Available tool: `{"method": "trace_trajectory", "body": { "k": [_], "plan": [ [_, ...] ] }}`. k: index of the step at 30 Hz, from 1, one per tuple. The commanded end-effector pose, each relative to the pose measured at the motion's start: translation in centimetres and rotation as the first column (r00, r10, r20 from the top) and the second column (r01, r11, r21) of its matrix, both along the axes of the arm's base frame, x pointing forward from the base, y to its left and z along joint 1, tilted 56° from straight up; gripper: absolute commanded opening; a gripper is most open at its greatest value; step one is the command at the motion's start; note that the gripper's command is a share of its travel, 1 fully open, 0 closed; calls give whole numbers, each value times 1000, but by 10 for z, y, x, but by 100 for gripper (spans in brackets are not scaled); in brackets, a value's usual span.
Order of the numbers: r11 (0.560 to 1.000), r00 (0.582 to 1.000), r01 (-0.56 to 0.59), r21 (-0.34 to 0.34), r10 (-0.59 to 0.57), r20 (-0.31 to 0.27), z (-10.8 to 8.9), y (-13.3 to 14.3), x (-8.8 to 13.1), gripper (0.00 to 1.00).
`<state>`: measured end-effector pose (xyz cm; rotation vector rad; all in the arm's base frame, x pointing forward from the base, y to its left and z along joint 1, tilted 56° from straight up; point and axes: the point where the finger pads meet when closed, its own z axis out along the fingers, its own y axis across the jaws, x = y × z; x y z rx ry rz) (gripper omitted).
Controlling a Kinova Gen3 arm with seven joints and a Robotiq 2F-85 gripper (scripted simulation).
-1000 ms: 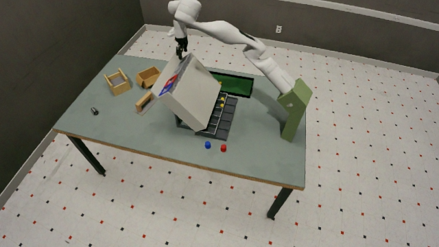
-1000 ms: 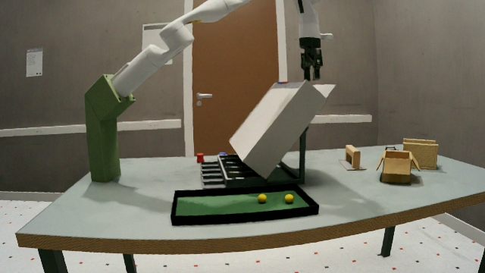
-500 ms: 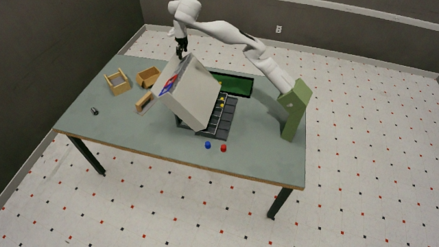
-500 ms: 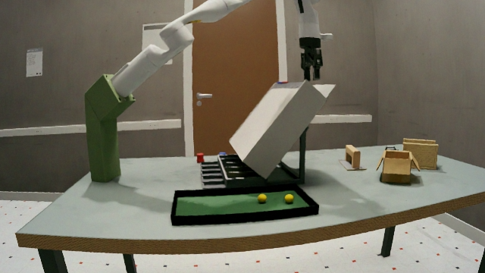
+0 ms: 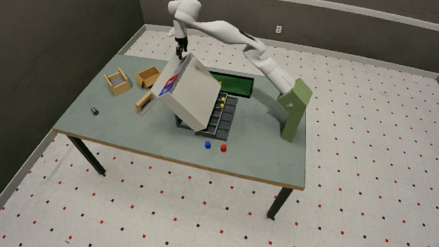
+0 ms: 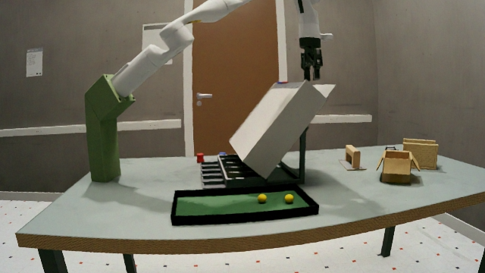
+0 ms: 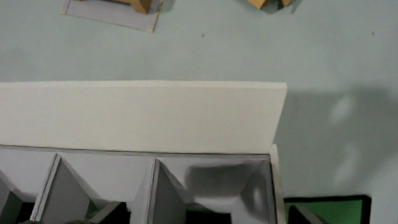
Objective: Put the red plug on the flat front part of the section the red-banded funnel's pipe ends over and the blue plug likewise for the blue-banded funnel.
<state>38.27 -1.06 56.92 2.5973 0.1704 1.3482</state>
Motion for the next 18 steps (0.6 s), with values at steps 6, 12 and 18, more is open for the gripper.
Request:
{"method": "trace_trajectory", "body": {
  "k": [6, 12, 18],
  "plan": [
    [1000, 1000, 0, 0, 0, 1, 0, 0, 0, 100],
    [1000, 1000, 0, 0, 0, 1, 17, 4, -25, 100],
    [1000, 1000, 0, 0, 0, 1, 17, 4, -25, 100]
  ]
}}
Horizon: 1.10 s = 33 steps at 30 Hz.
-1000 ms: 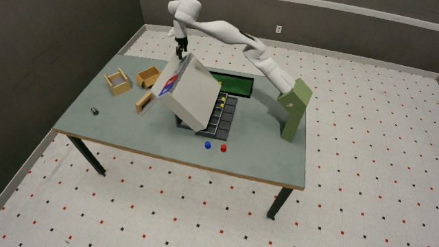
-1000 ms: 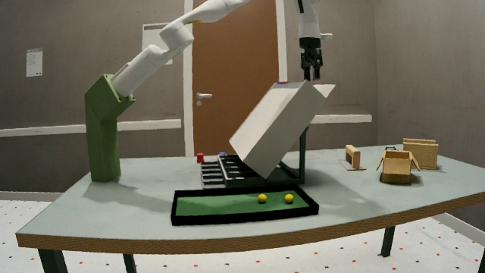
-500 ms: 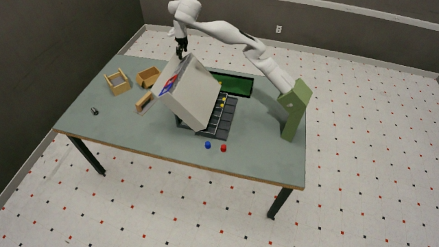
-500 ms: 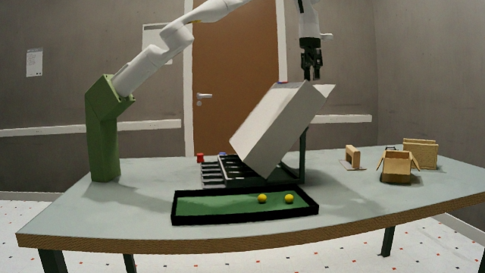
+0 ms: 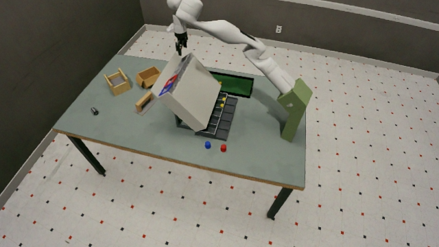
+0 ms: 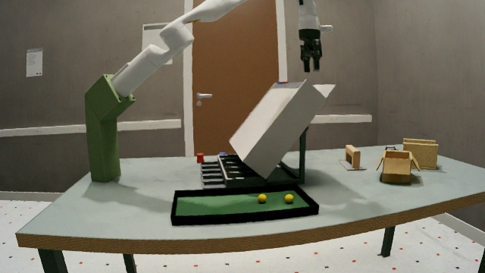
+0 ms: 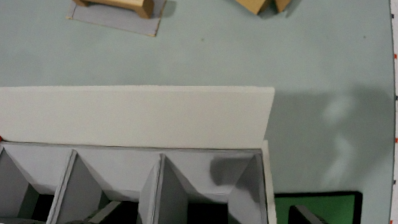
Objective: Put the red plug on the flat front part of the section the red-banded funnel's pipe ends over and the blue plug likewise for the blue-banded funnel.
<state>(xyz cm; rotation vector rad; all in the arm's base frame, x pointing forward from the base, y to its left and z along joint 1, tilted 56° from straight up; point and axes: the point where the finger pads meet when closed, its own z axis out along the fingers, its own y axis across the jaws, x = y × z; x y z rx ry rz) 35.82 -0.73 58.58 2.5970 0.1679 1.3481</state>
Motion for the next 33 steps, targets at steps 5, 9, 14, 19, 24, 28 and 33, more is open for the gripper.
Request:
{"method": "trace_trajectory", "body": {
  "k": [5, 9, 14, 19, 24, 28, 33],
  "plan": [
    [1000, 1000, -2, -1, 2, 1, 1, 1, 0, 100],
    [1000, 1000, -1, -1, 1, 1, -59, -14, -44, 100],
    [1000, 1000, -1, -1, 1, 1, -93, -22, -68, 100],
    [1000, 1000, -1, -1, 1, 1, -118, -29, -87, 100],
    [1000, 1000, 4, 8, -4, -21, -133, -34, -98, 100],
    [1000, 1000, 4, 8, -4, -21, -133, -34, -98, 100],
    [1000, 1000, 4, 8, -4, -21, -133, -34, -98, 100]
  ]
}}
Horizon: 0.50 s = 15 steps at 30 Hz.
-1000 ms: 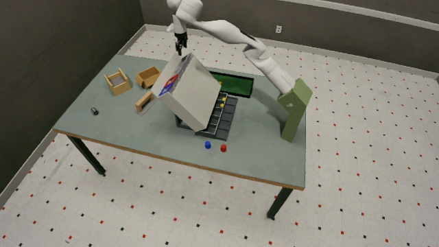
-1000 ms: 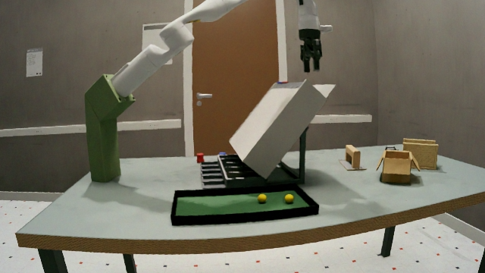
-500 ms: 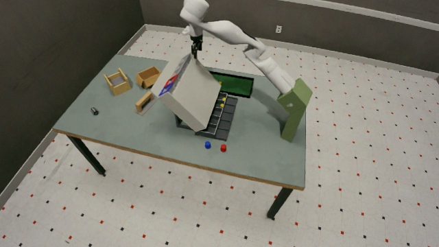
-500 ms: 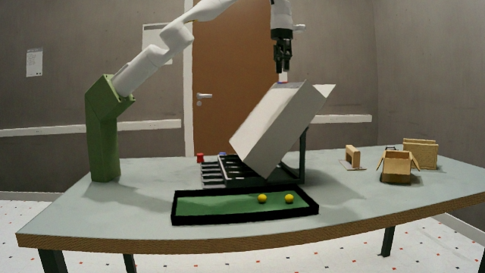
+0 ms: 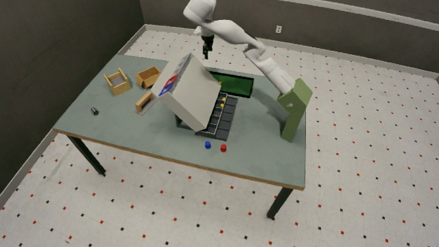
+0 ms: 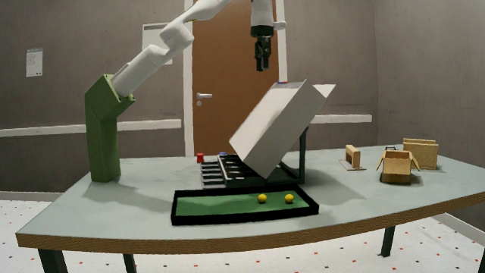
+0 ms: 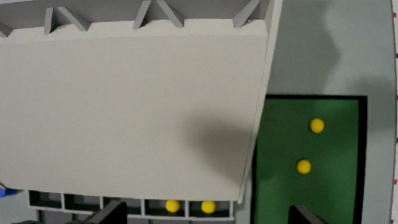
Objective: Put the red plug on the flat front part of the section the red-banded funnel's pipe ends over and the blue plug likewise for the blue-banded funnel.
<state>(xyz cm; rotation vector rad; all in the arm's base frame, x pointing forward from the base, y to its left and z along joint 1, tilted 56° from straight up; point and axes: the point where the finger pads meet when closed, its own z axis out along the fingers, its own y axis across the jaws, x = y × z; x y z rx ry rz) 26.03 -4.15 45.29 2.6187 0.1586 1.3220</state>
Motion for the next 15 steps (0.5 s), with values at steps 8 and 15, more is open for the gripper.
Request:
{"method": "trace_trajectory", "body": {
  "k": [8, 15],
  "plan": [
    [1000, 1000, -1, -1, 1, 1, -60, 36, -2, 100],
    [1000, 1000, -1, -1, 1, 1, -108, 63, -5, 100]
  ]
}}
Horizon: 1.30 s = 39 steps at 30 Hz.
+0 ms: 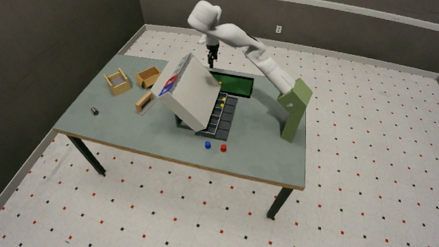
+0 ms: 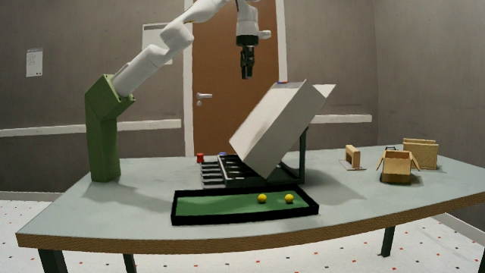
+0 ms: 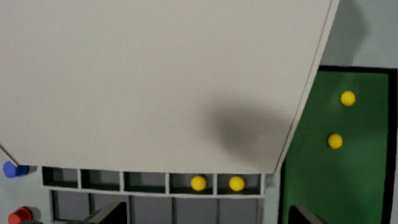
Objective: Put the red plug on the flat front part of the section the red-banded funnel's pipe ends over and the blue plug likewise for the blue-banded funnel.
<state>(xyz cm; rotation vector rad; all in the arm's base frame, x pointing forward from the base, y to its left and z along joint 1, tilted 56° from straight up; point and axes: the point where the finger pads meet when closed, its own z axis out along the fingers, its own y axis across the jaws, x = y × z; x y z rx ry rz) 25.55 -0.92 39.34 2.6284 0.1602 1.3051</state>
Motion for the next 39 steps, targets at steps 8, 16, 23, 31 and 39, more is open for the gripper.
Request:
{"method": "trace_trajectory", "body": {
  "k": [8, 16, 23, 31, 39],
  "plan": [
    [1000, 1000, -1, -1, 1, 14, -70, 44, 0, 100],
    [1000, 1000, -2, 4, 2, -1, -127, 76, -2, 100],
    [1000, 1000, -2, 4, 2, -1, -127, 76, -2, 100],
    [1000, 999, -7, -10, 7, 36, -127, 76, -2, 100],
    [1000, 999, -7, -10, 7, 36, -127, 76, -2, 100]
  ]
}}
